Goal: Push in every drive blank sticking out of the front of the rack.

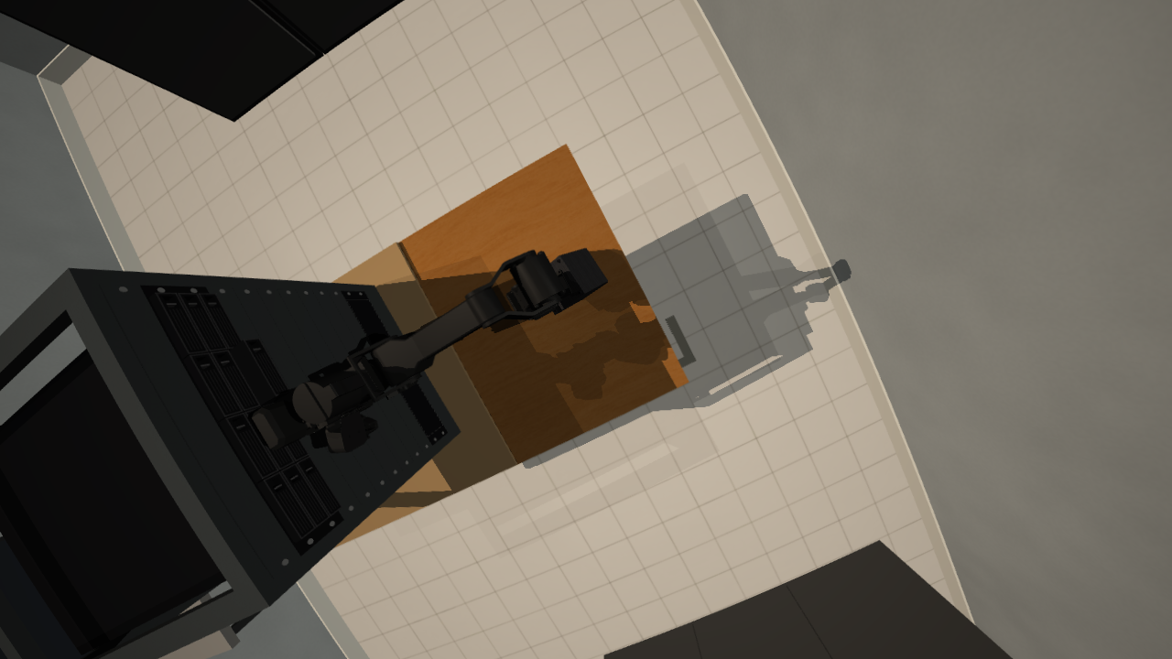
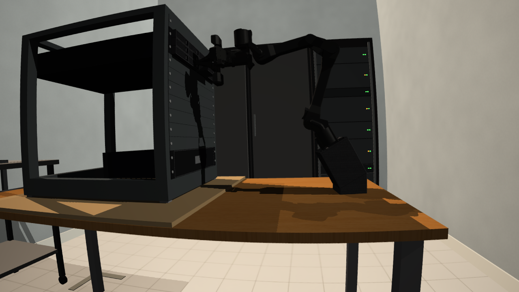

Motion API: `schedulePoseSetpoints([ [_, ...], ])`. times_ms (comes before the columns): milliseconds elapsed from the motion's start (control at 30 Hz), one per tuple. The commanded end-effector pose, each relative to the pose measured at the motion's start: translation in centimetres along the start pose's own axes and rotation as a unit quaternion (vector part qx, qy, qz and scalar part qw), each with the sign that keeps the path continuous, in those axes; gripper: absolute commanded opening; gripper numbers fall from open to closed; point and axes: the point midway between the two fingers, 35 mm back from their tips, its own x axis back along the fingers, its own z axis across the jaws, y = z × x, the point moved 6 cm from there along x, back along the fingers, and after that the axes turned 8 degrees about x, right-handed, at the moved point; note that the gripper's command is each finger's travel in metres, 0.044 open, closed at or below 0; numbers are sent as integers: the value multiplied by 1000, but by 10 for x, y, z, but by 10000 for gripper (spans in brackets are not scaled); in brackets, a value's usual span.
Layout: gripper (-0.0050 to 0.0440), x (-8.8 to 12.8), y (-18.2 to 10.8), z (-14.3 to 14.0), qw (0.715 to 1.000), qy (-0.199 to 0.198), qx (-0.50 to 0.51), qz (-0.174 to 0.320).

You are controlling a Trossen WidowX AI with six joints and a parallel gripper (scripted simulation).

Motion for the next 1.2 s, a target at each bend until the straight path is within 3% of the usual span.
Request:
schedulePoseSetpoints([
  [0,-50,1,-1,-11,1000,-15,2,1],
  [1167,-50,-4,-1,-12,1000,-15,2,1],
])
